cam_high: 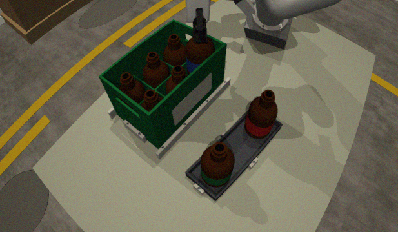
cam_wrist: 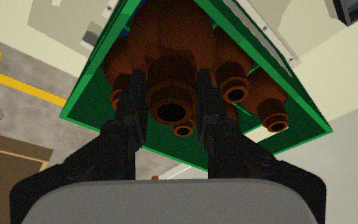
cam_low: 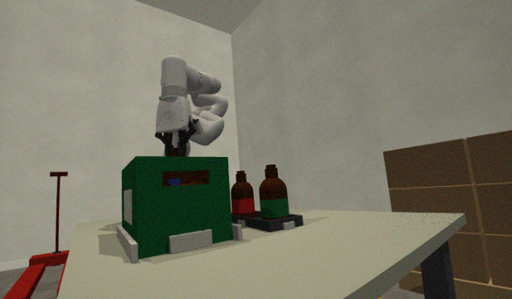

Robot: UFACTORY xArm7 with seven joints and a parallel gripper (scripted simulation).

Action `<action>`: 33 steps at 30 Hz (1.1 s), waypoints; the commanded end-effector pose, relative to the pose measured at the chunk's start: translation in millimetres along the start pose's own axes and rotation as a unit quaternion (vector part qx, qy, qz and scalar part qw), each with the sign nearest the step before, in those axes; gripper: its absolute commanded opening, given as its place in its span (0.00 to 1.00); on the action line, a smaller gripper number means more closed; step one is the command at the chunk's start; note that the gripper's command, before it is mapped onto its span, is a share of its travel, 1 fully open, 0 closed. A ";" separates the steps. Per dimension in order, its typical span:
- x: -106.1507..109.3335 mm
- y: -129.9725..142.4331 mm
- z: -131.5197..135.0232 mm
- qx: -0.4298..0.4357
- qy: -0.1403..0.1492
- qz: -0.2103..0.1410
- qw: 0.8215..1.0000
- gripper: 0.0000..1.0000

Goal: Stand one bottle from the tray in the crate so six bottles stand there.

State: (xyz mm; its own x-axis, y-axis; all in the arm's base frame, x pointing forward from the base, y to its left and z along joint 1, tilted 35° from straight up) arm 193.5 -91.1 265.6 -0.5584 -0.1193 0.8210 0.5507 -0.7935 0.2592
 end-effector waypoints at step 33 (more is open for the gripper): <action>-8.2 1.0 0.6 0.000 0.000 -0.001 1.000 0.00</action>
State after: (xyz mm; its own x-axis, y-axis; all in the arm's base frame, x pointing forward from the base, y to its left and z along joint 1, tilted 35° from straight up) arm 198.9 -90.1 258.1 -0.5584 -0.1193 0.8210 0.5507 -0.7935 0.2593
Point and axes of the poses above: the point where the finger pads meet when closed, its own x axis back along the fingers, its own z axis across the jaws, y = z × x, the point moved 3 cm from there along x, back along the fingers, and after that the axes turned 2 degrees about x, right-handed, at the moved point
